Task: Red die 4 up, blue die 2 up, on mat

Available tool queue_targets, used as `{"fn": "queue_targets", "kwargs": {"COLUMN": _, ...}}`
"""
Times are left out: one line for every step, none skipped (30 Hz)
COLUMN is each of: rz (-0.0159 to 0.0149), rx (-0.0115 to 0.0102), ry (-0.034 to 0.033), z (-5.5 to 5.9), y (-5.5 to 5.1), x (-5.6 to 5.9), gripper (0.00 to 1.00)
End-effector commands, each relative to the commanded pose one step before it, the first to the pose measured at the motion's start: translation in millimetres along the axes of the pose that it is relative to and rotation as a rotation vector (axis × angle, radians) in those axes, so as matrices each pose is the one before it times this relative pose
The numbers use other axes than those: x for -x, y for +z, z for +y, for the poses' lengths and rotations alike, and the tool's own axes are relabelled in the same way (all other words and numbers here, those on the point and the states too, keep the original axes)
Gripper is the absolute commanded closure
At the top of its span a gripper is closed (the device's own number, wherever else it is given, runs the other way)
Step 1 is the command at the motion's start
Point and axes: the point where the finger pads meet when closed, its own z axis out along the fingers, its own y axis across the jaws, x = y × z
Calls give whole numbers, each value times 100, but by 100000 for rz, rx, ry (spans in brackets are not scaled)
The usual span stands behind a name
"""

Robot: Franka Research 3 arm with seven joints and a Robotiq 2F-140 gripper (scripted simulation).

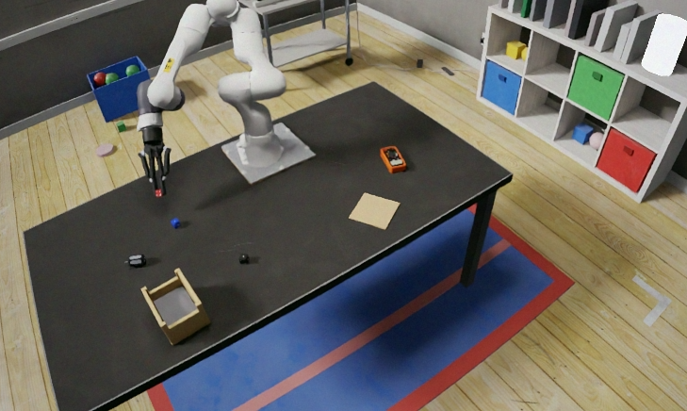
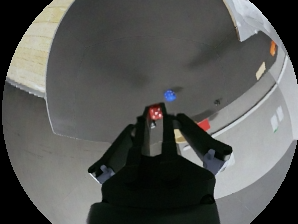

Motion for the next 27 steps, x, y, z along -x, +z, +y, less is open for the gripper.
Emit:
{"fn": "queue_targets", "kwargs": {"rz": -12282, "rx": 1396, "ry": -12257, "z": -287, "y": -116, "x": -407, "gripper": 79}}
{"fn": "queue_targets", "kwargs": {"rz": -64, "rx": 6, "ry": 4, "z": 2, "y": 0, "x": -2, "gripper": 79}}
{"fn": "queue_targets", "kwargs": {"rz": -3967, "rx": -68, "ry": -37, "z": -19, "y": -39, "x": -52, "gripper": 79}}
{"fn": "queue_targets", "kwargs": {"rz": -3348, "rx": -674, "ry": -458, "z": -202, "y": -125, "x": 55, "gripper": 79}}
{"fn": "queue_targets", "kwargs": {"rz": -414, "rx": -119, "ry": -85, "z": -36, "y": -21, "x": 12, "gripper": 79}}
{"fn": "queue_targets", "kwargs": {"rz": -3041, "rx": -18, "ry": -228, "z": -57, "y": -57, "x": -22, "gripper": 79}}
{"fn": "queue_targets", "kwargs": {"rz": -2690, "rx": 191, "ry": -2, "z": 16, "y": -9, "x": -66, "gripper": 79}}
{"fn": "queue_targets", "kwargs": {"rz": -2405, "rx": 30, "ry": -1, "z": -9, "y": -13, "x": -59, "gripper": 79}}
{"fn": "queue_targets", "kwargs": {"rz": -2044, "rx": -71, "ry": -4, "z": -23, "y": -17, "x": -51, "gripper": 79}}
{"fn": "queue_targets", "kwargs": {"rz": -1634, "rx": -117, "ry": -6, "z": -28, "y": -19, "x": -41, "gripper": 79}}
{"fn": "queue_targets", "kwargs": {"rz": -1208, "rx": -119, "ry": -7, "z": -26, "y": -17, "x": -31, "gripper": 79}}
{"fn": "queue_targets", "kwargs": {"rz": 0, "rx": 0, "ry": 0, "z": 0, "y": 0, "x": 0, "gripper": 79}}
{"fn": "queue_targets", "kwargs": {"rz": 0, "rx": 0, "ry": 0, "z": 0, "y": 0, "x": 0, "gripper": 79}}
{"fn": "queue_targets", "kwargs": {"rz": -799, "rx": -94, "ry": -6, "z": -19, "y": -13, "x": -21, "gripper": 79}}
{"fn": "queue_targets", "kwargs": {"rz": -444, "rx": -57, "ry": -4, "z": -11, "y": -8, "x": -12, "gripper": 79}}
{"fn": "queue_targets", "kwargs": {"rz": -176, "rx": -24, "ry": -2, "z": -5, "y": -3, "x": -5, "gripper": 79}}
{"fn": "queue_targets", "kwargs": {"rz": -27, "rx": -4, "ry": 0, "z": -1, "y": 0, "x": -1, "gripper": 79}}
{"fn": "queue_targets", "kwargs": {"rz": 0, "rx": 0, "ry": 0, "z": 0, "y": 1, "x": -1, "gripper": 79}}
{"fn": "queue_targets", "kwargs": {"rz": 0, "rx": 0, "ry": 0, "z": 0, "y": 4, "x": -7, "gripper": 79}}
{"fn": "queue_targets", "kwargs": {"rz": 1, "rx": 0, "ry": -1, "z": 0, "y": 10, "x": -19, "gripper": 79}}
{"fn": "queue_targets", "kwargs": {"rz": 1, "rx": 0, "ry": -1, "z": 0, "y": 18, "x": -34, "gripper": 79}}
{"fn": "queue_targets", "kwargs": {"rz": 1, "rx": 0, "ry": -2, "z": -1, "y": 28, "x": -54, "gripper": 79}}
{"fn": "queue_targets", "kwargs": {"rz": 1, "rx": -1, "ry": -2, "z": -1, "y": 40, "x": -75, "gripper": 79}}
{"fn": "queue_targets", "kwargs": {"rz": 0, "rx": -1, "ry": -1, "z": 0, "y": 52, "x": -99, "gripper": 79}}
{"fn": "queue_targets", "kwargs": {"rz": -2, "rx": -1, "ry": 1, "z": 0, "y": 65, "x": -124, "gripper": 79}}
{"fn": "queue_targets", "kwargs": {"rz": 3, "rx": 0, "ry": -3, "z": -2, "y": 79, "x": -150, "gripper": 79}}
{"fn": "queue_targets", "kwargs": {"rz": 0, "rx": 0, "ry": 0, "z": -1, "y": 93, "x": -175, "gripper": 79}}
